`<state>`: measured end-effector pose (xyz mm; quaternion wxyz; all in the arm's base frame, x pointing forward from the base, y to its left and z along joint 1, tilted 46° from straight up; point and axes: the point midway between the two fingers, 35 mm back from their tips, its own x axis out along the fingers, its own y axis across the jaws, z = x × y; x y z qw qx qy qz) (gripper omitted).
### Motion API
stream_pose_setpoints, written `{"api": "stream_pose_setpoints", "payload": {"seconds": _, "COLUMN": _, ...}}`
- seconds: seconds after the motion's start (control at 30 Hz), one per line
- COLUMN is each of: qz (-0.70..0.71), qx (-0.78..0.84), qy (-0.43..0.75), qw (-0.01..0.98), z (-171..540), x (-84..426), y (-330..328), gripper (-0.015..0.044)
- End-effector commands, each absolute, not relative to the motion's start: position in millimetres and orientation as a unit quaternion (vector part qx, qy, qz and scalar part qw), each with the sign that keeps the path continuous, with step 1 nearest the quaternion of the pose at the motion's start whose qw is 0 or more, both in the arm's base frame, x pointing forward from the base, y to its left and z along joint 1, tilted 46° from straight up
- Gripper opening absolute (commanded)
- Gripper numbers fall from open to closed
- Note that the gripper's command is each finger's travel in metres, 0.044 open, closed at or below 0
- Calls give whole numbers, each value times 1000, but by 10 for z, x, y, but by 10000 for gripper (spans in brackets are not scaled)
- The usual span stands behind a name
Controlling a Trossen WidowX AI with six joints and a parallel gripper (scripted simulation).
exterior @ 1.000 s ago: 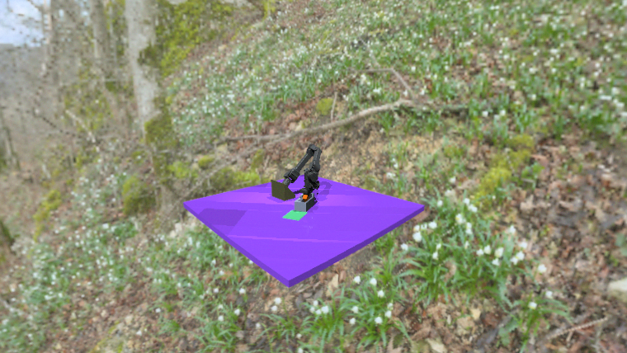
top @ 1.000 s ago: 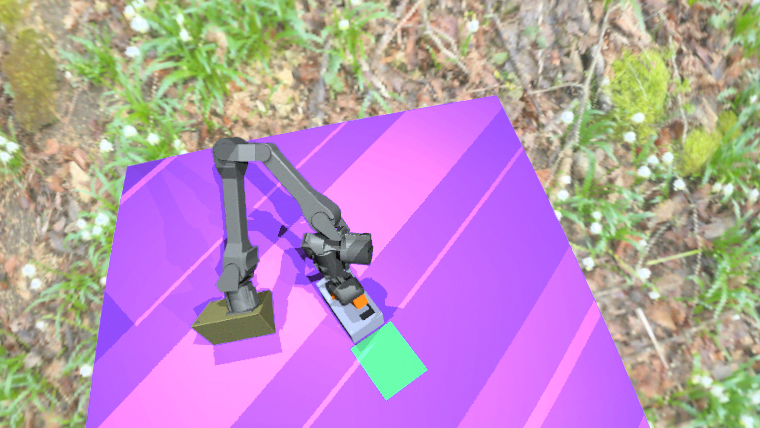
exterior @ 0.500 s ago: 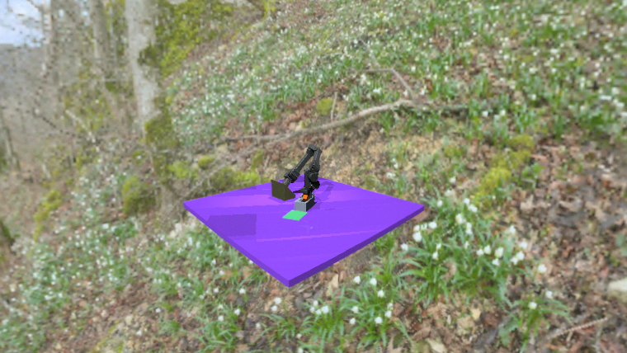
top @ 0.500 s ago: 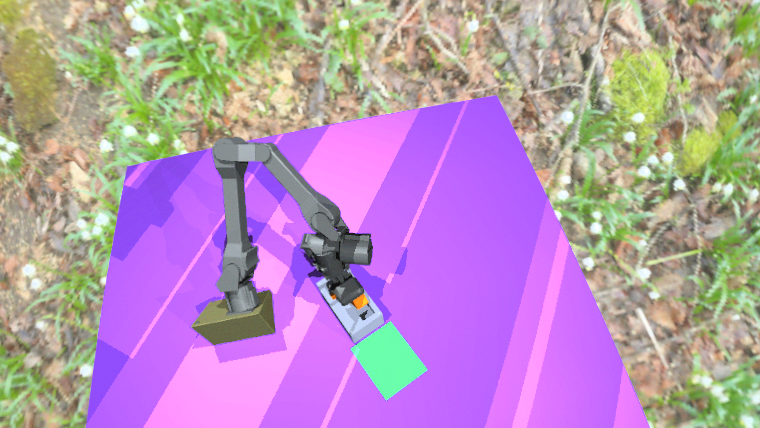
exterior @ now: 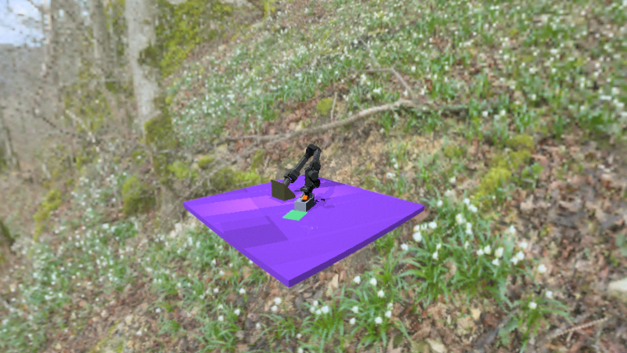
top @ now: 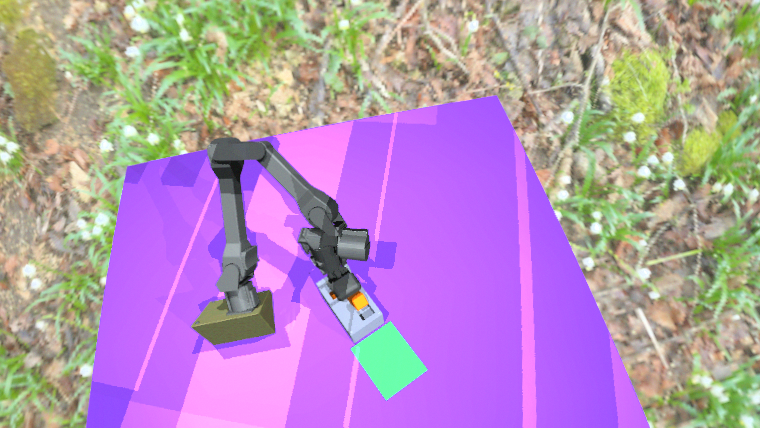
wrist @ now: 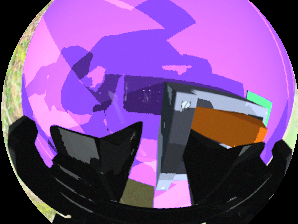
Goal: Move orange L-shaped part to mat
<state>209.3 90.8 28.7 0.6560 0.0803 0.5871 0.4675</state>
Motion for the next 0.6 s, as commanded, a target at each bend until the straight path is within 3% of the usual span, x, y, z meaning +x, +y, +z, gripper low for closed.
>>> {"api": "stream_pose_setpoints", "payload": {"seconds": 0.0, "qz": 467, "qx": 76, "qy": 587, "qw": 657, "z": 346, "x": 2113, "y": 854, "gripper": 180}}
{"api": "stream_pose_setpoints", "payload": {"seconds": 0.27, "qz": 467, "qx": 75, "qy": 588, "qw": 656, "z": 871, "x": 2272, "y": 185, "gripper": 180}}
{"api": "stream_pose_setpoints", "payload": {"seconds": 0.57, "qz": 467, "qx": 76, "qy": 588, "qw": 656, "z": 888, "x": 2272, "y": 166, "gripper": 180}}
